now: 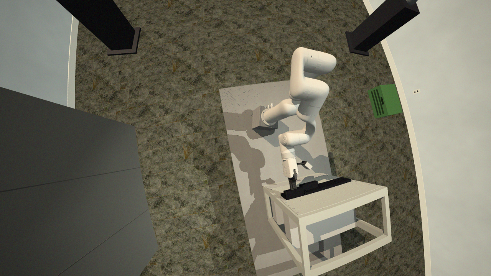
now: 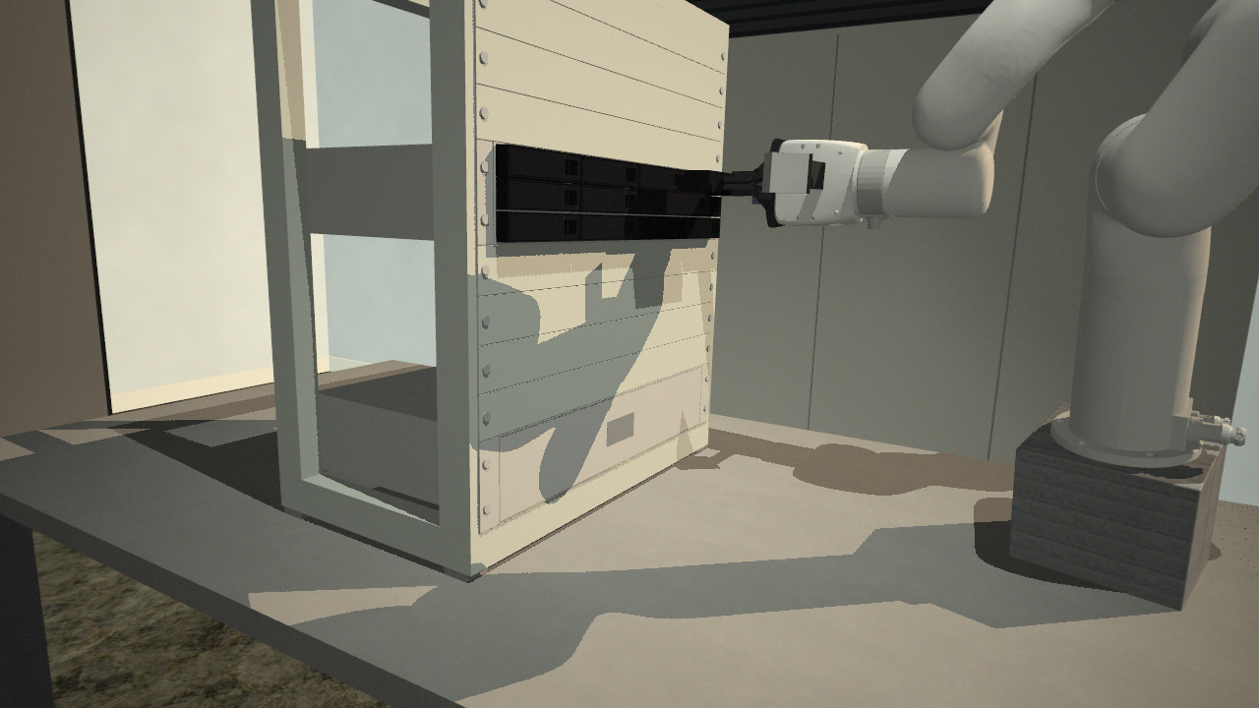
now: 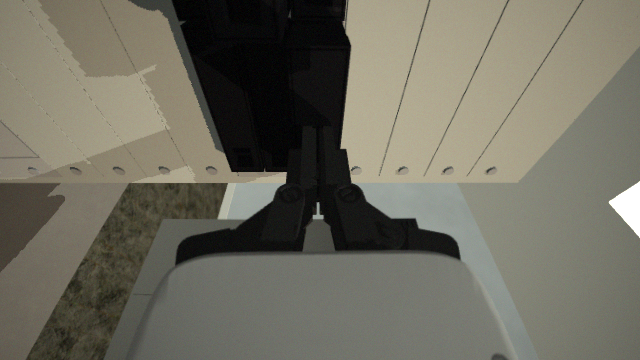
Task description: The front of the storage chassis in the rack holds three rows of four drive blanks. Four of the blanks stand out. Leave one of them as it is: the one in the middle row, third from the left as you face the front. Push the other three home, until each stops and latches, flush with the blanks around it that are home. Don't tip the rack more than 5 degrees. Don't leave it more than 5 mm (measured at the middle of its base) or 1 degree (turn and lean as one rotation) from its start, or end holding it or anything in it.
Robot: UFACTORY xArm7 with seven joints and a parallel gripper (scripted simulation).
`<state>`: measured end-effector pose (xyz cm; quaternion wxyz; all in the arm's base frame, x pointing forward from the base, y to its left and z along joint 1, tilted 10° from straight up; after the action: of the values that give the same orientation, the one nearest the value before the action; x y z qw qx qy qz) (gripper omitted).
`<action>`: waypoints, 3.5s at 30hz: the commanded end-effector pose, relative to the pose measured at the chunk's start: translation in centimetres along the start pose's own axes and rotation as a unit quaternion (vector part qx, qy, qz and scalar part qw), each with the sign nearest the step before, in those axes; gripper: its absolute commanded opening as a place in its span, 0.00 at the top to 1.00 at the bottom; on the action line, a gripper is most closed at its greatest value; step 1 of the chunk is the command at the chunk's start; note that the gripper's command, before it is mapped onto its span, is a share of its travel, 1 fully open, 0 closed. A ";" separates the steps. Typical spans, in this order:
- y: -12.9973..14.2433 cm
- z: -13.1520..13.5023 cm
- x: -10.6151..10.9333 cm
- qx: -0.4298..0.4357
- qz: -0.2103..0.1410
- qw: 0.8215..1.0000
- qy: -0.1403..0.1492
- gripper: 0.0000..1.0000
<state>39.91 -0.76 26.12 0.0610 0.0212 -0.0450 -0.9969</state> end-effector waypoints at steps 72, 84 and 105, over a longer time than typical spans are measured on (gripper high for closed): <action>0.1 0.2 -2.7 0.000 0.000 1.000 0.002 1.00; 0.1 0.2 -3.0 0.000 0.000 1.000 0.002 1.00; 0.1 0.2 -3.3 0.000 0.000 1.000 0.002 1.00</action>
<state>43.04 -0.38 26.27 0.0608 0.0210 -0.0448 -0.9969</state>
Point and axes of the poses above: the point where the finger pads meet when closed, its own x axis back along the fingers, its own z axis across the jaws, y = z × x, the point moved 3 cm from there along x, back along the fingers, and after that the axes turned 15 degrees about x, right-handed, at the moved point
